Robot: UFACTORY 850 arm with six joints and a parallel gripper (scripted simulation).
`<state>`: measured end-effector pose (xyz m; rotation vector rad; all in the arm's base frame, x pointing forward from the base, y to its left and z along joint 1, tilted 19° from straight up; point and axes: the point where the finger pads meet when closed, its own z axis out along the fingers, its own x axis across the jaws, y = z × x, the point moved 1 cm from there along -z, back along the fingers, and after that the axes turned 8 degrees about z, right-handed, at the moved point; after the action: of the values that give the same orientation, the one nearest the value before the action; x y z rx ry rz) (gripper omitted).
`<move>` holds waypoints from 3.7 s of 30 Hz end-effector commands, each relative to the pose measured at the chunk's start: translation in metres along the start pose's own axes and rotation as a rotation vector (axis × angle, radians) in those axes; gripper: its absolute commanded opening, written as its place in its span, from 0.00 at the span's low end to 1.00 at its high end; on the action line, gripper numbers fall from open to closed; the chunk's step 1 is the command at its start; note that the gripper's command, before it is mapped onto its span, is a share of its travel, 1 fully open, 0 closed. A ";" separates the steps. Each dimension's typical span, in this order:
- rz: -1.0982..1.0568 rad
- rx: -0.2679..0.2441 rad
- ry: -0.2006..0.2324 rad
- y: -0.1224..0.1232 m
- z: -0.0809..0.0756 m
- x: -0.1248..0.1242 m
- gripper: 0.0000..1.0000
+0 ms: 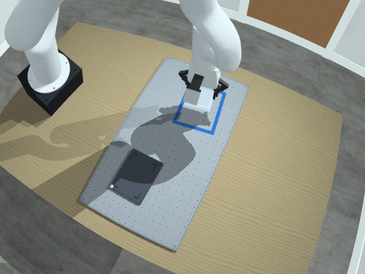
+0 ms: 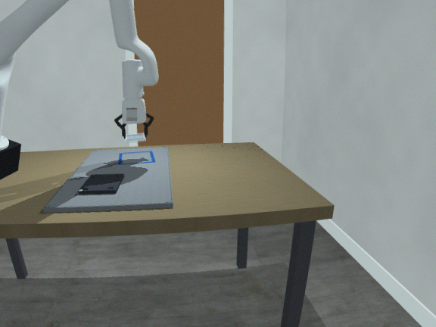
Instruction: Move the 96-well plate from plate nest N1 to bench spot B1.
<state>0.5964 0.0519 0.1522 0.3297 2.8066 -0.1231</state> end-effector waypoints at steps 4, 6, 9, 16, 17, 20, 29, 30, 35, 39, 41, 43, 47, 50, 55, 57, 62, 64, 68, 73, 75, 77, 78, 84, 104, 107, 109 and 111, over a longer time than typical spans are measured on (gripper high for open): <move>0.000 -0.001 -0.001 0.000 0.006 -0.001 0.00; 0.000 -0.001 -0.001 0.000 0.009 -0.001 0.00; 0.000 -0.001 -0.001 0.000 0.014 -0.001 0.00; 0.000 -0.001 -0.001 0.000 0.026 -0.001 0.00; 0.000 -0.001 -0.001 0.000 0.027 -0.001 0.00; 0.000 -0.001 -0.001 0.000 0.031 -0.001 0.00; 0.000 0.000 -0.001 0.000 0.044 -0.001 0.00; 0.000 0.000 -0.001 0.000 0.046 -0.001 0.00; 0.000 0.000 -0.001 0.000 0.054 -0.001 0.00; 0.000 0.000 -0.001 0.000 0.057 -0.001 0.00; 0.000 0.000 -0.001 0.000 0.061 -0.001 0.00; 0.000 0.000 -0.001 0.000 0.064 -0.001 0.00; 0.000 0.000 -0.001 0.000 0.068 -0.001 0.00; 0.000 0.000 -0.001 0.000 0.068 -0.001 0.00; 0.000 0.000 -0.001 0.000 0.068 -0.001 0.00; 0.000 0.000 -0.001 0.000 0.068 -0.001 0.00; 0.000 0.000 -0.001 0.000 0.068 -0.001 0.00; 0.000 0.000 -0.001 0.000 0.068 -0.001 0.00; 0.000 0.000 -0.001 0.000 0.068 -0.001 0.00; 0.000 0.000 -0.001 0.000 0.068 -0.001 0.00; 0.000 0.000 -0.001 0.000 0.069 -0.001 0.00; 0.000 0.000 -0.001 0.000 0.069 -0.001 0.00; 0.000 0.000 -0.001 0.000 0.069 -0.001 0.00; 0.000 0.000 -0.001 0.000 0.070 -0.001 0.00; 0.000 0.000 -0.001 0.000 0.073 -0.001 0.00; 0.000 0.000 -0.001 0.000 0.073 -0.001 0.00; 0.000 0.000 -0.001 0.000 0.074 -0.001 0.00; 0.000 0.000 -0.001 0.000 0.074 -0.001 0.00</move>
<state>0.6180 0.0425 0.0819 0.3296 2.8070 -0.1232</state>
